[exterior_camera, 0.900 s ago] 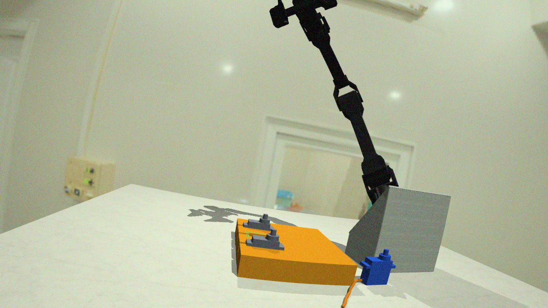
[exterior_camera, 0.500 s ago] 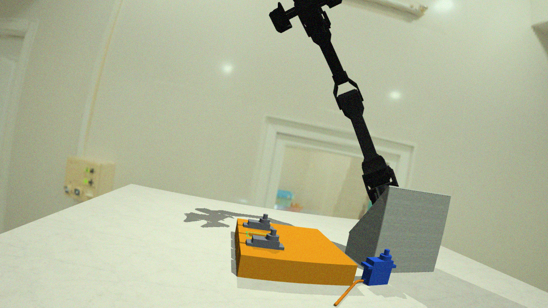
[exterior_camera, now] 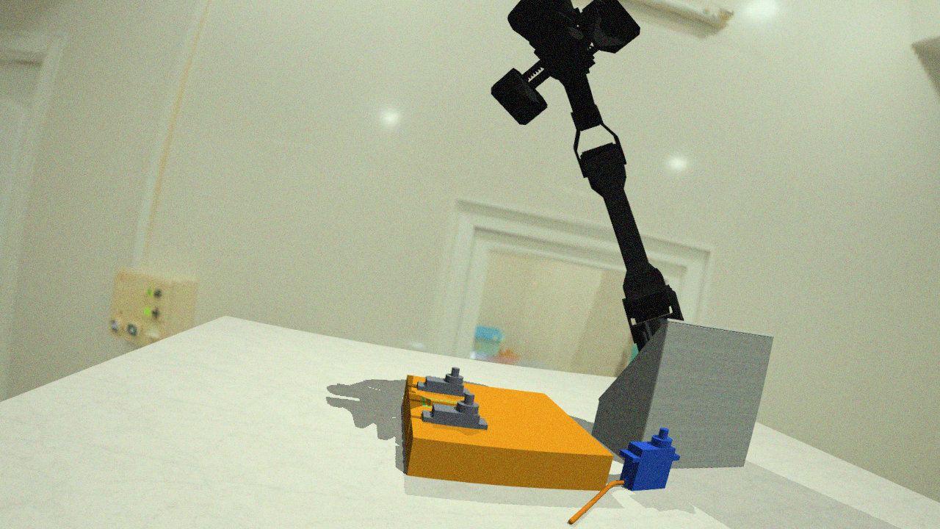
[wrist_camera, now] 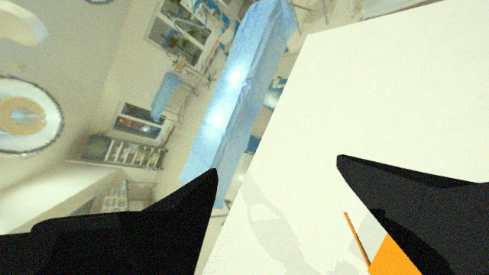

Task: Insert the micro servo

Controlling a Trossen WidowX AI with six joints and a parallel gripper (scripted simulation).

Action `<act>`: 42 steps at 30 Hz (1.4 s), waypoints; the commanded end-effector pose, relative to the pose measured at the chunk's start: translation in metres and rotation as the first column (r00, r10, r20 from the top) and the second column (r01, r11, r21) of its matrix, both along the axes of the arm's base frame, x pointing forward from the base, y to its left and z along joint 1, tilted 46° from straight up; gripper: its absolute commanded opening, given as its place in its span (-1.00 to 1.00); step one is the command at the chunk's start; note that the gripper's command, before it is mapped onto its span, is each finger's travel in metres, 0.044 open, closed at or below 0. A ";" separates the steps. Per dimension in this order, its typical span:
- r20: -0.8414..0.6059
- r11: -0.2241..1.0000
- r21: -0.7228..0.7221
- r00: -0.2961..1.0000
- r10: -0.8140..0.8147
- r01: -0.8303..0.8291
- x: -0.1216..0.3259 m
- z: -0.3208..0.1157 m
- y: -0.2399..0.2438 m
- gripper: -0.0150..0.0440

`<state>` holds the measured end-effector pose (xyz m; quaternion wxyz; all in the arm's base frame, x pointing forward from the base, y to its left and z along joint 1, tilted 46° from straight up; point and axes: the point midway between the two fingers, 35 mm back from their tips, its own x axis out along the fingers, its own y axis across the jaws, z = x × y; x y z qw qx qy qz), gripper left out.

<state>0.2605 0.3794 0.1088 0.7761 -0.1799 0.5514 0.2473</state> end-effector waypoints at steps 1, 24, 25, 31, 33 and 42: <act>-0.052 0.992 -0.101 0.995 -0.080 0.074 -0.020 -0.051 -0.018 1.00; 0.102 0.635 -0.650 0.876 -0.472 0.418 -0.153 -0.220 -0.233 1.00; 0.124 0.609 -0.666 0.869 -0.479 0.431 -0.159 -0.221 -0.246 1.00; 0.209 0.519 -0.710 0.846 -0.490 0.476 -0.174 -0.219 -0.291 1.00; 0.209 0.519 -0.710 0.846 -0.490 0.476 -0.174 -0.219 -0.291 1.00; 0.211 0.518 -0.710 0.846 -0.489 0.476 -0.171 -0.237 -0.310 1.00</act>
